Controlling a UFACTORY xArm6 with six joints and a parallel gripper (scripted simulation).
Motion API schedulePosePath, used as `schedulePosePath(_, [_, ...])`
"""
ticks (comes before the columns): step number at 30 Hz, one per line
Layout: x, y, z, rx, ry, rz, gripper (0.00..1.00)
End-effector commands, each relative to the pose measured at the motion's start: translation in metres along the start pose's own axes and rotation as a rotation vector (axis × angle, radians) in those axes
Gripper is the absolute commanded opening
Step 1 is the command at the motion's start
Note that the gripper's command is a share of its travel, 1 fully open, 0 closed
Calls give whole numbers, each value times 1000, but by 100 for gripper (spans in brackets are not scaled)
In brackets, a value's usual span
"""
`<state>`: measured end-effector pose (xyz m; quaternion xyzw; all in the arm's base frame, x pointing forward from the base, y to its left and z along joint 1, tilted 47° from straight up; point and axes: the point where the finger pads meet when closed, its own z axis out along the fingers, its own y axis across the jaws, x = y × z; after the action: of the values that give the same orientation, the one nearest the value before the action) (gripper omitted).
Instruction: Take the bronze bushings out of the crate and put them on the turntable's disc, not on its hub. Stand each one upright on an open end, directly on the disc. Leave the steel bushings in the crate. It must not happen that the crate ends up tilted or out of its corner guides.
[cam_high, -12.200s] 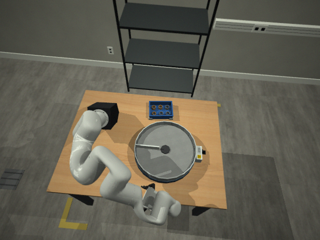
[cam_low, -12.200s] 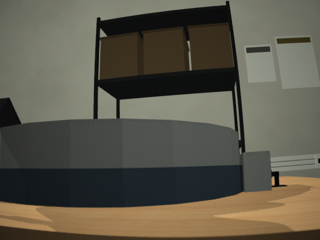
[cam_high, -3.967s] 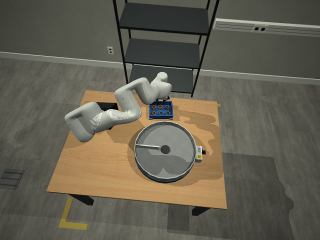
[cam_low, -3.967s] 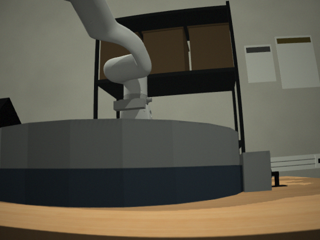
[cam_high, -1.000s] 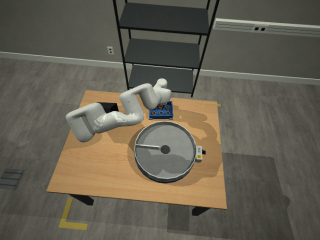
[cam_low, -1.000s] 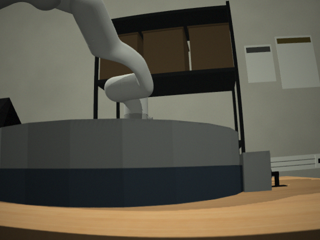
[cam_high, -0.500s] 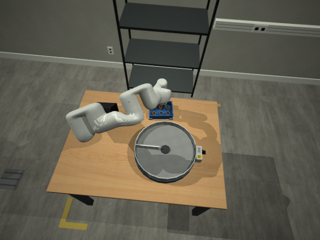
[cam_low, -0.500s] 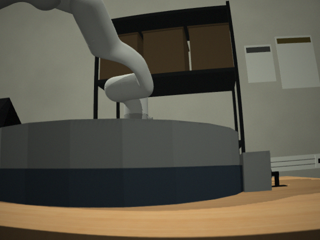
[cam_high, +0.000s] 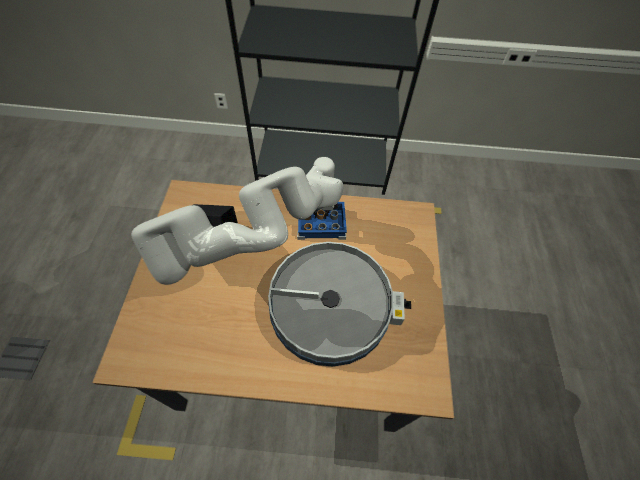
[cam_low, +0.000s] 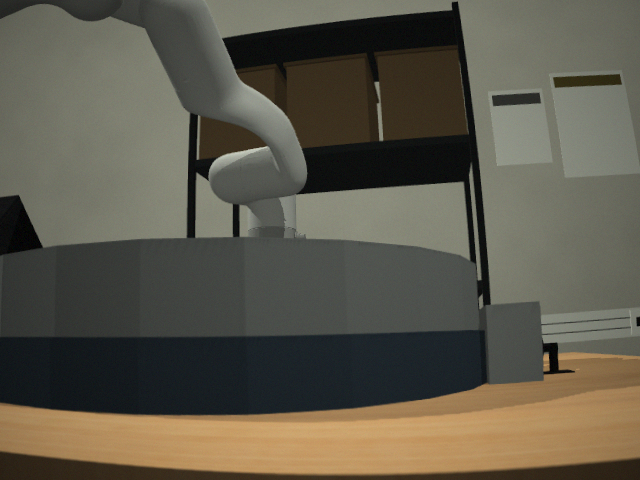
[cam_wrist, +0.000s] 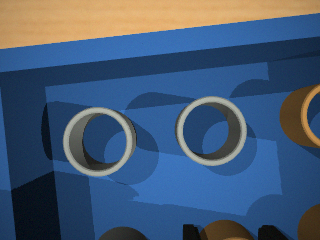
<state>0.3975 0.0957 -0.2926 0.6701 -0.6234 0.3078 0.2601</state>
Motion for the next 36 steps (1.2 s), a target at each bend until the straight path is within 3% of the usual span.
schedulePosePath(1, [-1, -2, -2, 4, -3, 1, 0])
schedulePosePath(25, [-1, -2, -9, 4, -3, 1, 0])
schedulePosePath(36, [-1, -2, -47, 4, -3, 1, 0])
